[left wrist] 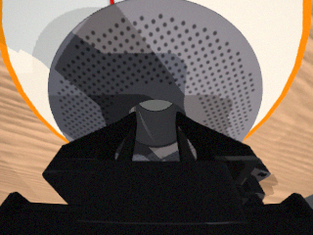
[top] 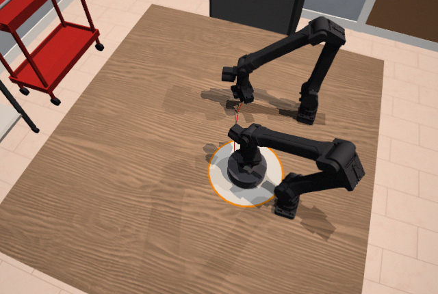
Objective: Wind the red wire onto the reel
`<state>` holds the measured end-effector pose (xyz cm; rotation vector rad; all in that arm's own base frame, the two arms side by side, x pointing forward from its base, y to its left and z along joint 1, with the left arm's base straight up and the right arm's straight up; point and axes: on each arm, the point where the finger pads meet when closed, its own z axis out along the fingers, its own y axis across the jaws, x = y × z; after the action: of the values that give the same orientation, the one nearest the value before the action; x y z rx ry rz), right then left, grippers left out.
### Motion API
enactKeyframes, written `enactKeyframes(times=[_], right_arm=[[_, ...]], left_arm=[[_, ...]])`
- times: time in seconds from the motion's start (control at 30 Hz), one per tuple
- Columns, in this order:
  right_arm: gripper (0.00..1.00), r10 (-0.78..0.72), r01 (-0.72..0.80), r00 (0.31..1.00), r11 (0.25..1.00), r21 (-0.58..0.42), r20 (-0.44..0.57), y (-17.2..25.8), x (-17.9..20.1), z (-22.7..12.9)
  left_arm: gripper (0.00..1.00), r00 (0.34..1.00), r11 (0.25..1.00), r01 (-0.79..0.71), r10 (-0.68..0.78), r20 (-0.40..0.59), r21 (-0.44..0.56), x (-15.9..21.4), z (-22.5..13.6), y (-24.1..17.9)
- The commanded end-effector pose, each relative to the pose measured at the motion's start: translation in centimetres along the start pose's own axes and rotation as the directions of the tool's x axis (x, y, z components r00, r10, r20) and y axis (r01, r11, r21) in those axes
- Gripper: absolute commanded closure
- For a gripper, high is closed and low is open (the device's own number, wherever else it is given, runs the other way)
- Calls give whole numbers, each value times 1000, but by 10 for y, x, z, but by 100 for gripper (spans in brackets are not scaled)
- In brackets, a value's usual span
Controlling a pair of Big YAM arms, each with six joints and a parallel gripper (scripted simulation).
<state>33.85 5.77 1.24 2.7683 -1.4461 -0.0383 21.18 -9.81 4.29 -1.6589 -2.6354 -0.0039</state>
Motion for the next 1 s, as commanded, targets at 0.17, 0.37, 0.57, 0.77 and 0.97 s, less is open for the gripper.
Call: enactKeyframes(times=[0.17,0.37,0.57,0.77,0.97], right_arm=[[100,-18,19,1000,999,27,-14,-6,0,-6],[100,-78,76,996,996,43,35,-16,-31,-5],[100,-105,101,991,993,61,79,-20,-45,-6],[100,-104,92,983,992,86,150,-24,-62,-7],[100,-108,87,972,990,107,210,-26,-79,-6]], left_arm=[[48,984,984,177,-177,26,-8,-13,-9,12],[48,822,823,568,-568,26,8,-13,-9,12],[48,613,614,789,-790,20,25,-13,-9,12],[48,334,334,942,-943,4,44,-13,-9,12],[48,14,13,999,-1000,-18,53,-13,-9,12]])
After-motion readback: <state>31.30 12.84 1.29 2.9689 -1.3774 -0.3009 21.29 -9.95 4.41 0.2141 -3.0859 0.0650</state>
